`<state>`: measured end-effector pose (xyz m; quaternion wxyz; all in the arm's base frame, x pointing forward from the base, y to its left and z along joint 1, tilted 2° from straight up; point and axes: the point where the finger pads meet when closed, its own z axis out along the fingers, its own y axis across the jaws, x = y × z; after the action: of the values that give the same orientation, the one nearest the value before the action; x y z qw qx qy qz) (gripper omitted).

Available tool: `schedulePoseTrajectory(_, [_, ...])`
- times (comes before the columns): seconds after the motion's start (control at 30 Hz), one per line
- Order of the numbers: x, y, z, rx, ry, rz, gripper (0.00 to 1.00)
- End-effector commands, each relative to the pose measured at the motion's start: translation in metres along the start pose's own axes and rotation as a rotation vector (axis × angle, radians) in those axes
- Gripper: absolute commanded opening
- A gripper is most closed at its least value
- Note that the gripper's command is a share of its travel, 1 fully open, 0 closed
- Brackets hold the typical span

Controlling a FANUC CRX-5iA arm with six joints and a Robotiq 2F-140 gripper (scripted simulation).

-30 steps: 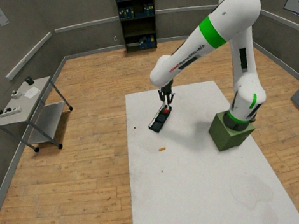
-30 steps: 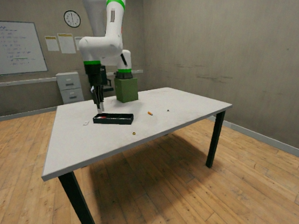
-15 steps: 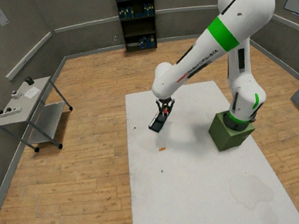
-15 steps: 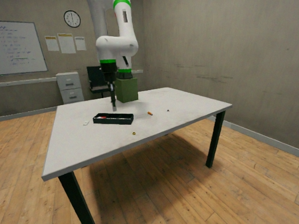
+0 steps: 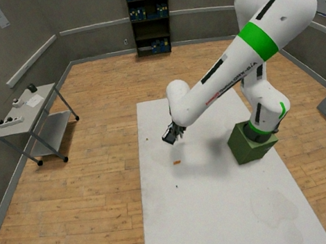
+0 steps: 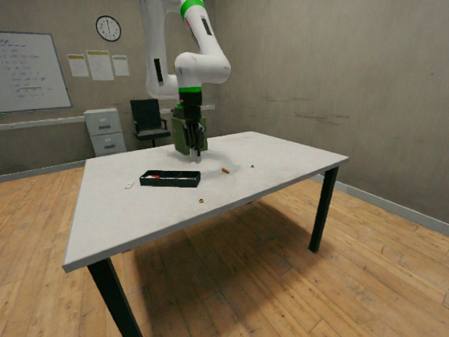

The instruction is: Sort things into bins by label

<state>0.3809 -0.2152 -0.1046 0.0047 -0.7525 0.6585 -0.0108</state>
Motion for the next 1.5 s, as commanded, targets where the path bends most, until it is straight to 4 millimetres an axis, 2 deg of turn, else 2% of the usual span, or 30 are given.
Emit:
schedulePoseTrajectory(0.0, [-0.022, -0.017, -0.002, 0.002, -0.001, -0.12, 0.26])
schedulePoseTrajectory(0.03, [-0.022, -0.017, -0.002, 0.002, -0.001, -0.12, 0.26])
schedulePoseTrajectory(0.07, [-0.029, -0.022, -0.002, 0.002, -0.001, -0.227, 0.26])
schedulePoseTrajectory(0.5, [-0.114, -0.084, -0.007, 0.004, 0.006, -0.7, 0.26])
schedulePoseTrajectory(0.6, [-0.114, -0.084, -0.007, 0.004, 0.007, -0.739, 0.26])
schedulePoseTrajectory(0.63, [-0.114, -0.084, -0.007, 0.004, 0.009, -0.851, 0.26])
schedulePoseTrajectory(1.1, [-0.114, -0.084, -0.007, 0.002, 0.007, -1.304, 0.26])
schedulePoseTrajectory(1.17, [-0.114, -0.084, -0.007, 0.002, 0.007, -1.304, 0.26])
schedulePoseTrajectory(1.2, [-0.114, -0.084, -0.007, 0.006, 0.0, -1.356, 0.26])
schedulePoseTrajectory(1.47, [-0.114, -0.084, -0.007, 0.006, 0.0, -1.356, 0.26])
